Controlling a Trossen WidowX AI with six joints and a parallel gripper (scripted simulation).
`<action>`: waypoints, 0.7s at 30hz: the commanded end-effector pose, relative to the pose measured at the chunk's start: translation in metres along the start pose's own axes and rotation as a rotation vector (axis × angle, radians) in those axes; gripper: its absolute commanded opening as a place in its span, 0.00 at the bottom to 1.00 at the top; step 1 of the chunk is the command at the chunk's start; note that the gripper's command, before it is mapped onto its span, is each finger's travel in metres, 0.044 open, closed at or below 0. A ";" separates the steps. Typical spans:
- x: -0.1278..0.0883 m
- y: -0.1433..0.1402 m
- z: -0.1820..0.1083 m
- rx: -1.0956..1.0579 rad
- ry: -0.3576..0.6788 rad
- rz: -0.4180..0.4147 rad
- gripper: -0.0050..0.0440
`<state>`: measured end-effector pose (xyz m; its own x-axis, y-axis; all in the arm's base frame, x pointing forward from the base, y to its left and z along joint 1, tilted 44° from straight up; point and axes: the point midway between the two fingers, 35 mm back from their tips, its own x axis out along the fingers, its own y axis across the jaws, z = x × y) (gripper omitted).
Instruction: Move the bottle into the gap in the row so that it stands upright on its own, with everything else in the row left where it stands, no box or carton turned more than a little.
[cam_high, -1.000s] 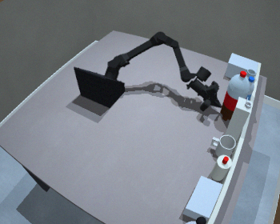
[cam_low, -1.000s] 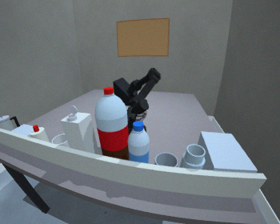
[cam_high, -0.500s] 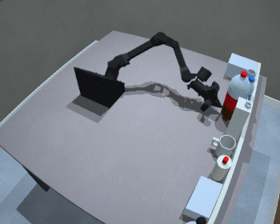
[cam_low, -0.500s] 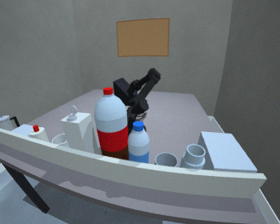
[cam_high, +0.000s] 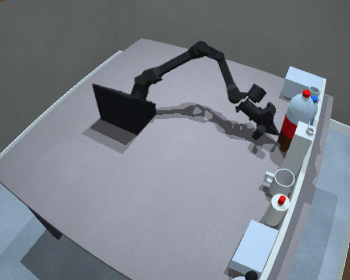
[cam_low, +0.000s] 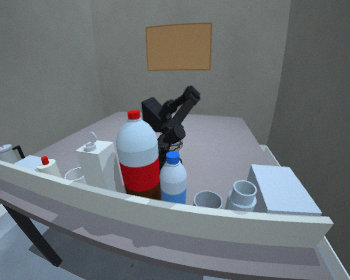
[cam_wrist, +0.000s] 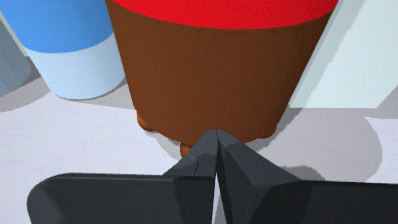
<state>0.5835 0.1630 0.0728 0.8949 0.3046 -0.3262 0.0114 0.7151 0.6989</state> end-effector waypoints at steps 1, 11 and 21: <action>0.001 0.005 0.011 -0.003 -0.019 0.012 0.00; 0.003 0.005 0.012 -0.003 -0.019 0.012 0.00; 0.005 0.005 0.013 -0.003 -0.020 0.013 0.00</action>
<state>0.5879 0.1631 0.0727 0.8949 0.3046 -0.3261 0.0113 0.7151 0.6990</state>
